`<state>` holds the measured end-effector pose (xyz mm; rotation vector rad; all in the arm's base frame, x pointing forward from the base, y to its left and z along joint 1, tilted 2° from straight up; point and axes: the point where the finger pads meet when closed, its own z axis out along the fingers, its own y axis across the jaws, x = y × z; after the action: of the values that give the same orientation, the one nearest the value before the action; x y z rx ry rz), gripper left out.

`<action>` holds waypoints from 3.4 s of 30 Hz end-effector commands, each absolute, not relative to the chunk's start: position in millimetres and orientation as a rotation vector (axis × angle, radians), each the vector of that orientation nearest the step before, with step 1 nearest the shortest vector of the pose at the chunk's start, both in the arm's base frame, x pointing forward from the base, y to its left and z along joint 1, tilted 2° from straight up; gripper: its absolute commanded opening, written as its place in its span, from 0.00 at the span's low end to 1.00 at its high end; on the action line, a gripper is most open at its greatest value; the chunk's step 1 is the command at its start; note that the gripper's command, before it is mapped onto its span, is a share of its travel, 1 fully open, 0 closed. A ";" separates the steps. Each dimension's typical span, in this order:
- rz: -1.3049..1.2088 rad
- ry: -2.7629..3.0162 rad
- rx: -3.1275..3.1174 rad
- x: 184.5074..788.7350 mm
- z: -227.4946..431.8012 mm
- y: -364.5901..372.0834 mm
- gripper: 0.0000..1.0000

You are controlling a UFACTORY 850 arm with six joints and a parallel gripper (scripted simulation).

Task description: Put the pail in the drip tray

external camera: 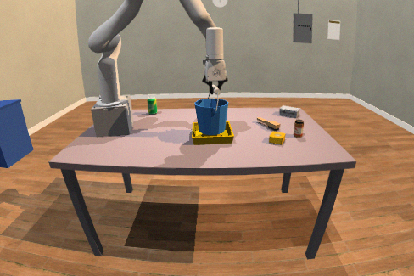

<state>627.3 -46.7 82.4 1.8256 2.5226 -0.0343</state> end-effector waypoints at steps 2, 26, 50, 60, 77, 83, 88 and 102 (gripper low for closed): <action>-0.032 2.521 1.824 628.5 77.0 -47.0 0.00; -0.032 2.521 1.824 628.7 57.6 -47.6 0.00; -0.032 2.521 1.824 628.8 50.1 -47.9 0.00; -0.032 2.521 1.824 628.8 49.9 -47.9 0.00; -0.032 2.521 1.824 628.8 49.9 -47.9 1.00; -0.032 2.521 1.824 628.8 49.9 -47.9 1.00; -0.032 2.521 1.824 628.8 49.9 -47.9 1.00; -0.032 2.521 1.824 628.8 49.9 -47.9 1.00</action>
<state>627.8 -47.9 48.9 1.8255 2.5224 -0.0341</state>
